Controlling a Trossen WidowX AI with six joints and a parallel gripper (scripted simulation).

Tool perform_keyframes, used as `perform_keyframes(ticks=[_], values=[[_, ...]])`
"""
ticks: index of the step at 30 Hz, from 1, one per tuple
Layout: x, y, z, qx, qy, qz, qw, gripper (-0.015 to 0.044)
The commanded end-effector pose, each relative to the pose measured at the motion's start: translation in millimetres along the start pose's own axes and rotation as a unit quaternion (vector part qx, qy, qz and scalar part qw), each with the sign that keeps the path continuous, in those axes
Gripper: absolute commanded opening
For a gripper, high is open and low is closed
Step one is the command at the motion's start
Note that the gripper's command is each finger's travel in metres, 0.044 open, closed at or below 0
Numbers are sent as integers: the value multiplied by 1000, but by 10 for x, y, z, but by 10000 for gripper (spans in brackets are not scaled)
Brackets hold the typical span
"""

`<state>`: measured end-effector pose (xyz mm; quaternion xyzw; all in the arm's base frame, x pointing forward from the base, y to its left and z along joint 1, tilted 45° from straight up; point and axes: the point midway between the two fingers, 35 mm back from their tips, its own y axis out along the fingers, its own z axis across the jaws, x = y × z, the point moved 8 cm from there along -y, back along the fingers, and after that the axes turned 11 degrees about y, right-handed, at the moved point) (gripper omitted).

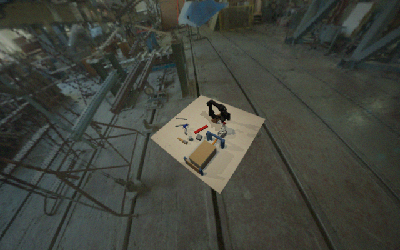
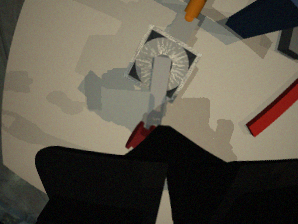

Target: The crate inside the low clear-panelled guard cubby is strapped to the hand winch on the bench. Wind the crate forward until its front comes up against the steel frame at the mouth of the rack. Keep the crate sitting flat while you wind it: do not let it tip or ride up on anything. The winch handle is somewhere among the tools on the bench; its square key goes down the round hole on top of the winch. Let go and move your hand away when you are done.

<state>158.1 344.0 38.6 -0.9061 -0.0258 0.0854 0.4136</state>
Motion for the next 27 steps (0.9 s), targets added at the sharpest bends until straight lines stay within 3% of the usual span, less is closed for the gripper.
perform_keyframes(ticks=[1,10,16,23,27], values=[[-1,0,-3,-1,-1,1,1000,0],[-1,0,-3,-1,-1,1,1000,0],[-208,38,-94,59,-181,-32,981,157],[-547,185,-283,124,-451,-120,876,341],[-618,229,-328,132,-502,-143,842,440]])
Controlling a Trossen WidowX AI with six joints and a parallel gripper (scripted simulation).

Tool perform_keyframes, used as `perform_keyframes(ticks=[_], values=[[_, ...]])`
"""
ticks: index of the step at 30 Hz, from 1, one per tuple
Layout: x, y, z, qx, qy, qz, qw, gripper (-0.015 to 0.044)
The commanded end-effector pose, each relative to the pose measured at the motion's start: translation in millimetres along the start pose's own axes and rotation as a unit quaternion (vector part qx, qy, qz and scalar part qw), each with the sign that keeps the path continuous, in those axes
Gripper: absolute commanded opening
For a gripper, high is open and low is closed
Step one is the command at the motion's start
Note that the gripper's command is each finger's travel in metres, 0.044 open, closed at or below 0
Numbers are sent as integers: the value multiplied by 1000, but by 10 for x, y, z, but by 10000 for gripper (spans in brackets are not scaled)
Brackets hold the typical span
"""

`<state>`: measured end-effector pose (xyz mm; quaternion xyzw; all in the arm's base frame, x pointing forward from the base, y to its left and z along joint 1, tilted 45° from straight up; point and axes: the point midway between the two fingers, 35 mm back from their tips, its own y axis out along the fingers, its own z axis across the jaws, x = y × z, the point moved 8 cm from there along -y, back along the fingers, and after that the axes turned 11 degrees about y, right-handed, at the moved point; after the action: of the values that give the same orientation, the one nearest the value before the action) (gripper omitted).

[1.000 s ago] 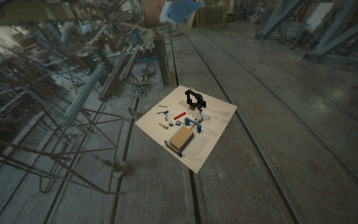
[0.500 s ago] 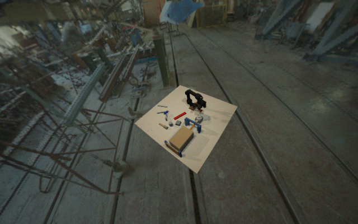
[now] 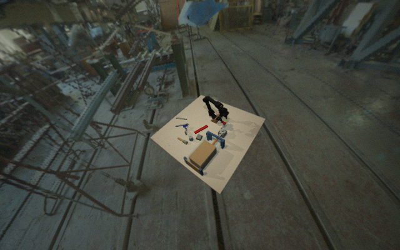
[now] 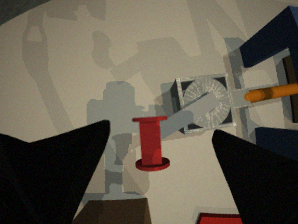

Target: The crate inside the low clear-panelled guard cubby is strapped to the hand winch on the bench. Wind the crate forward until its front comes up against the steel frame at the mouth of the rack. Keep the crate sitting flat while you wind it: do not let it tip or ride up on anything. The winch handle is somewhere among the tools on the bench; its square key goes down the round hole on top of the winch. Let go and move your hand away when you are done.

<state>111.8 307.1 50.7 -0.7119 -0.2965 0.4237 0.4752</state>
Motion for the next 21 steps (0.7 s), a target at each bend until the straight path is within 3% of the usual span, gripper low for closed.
perform_keyframes(ticks=[1,21], values=[[-124,34,41,10,-82,-25,996,440],[-175,230,15,10,-82,-25,996,440]])
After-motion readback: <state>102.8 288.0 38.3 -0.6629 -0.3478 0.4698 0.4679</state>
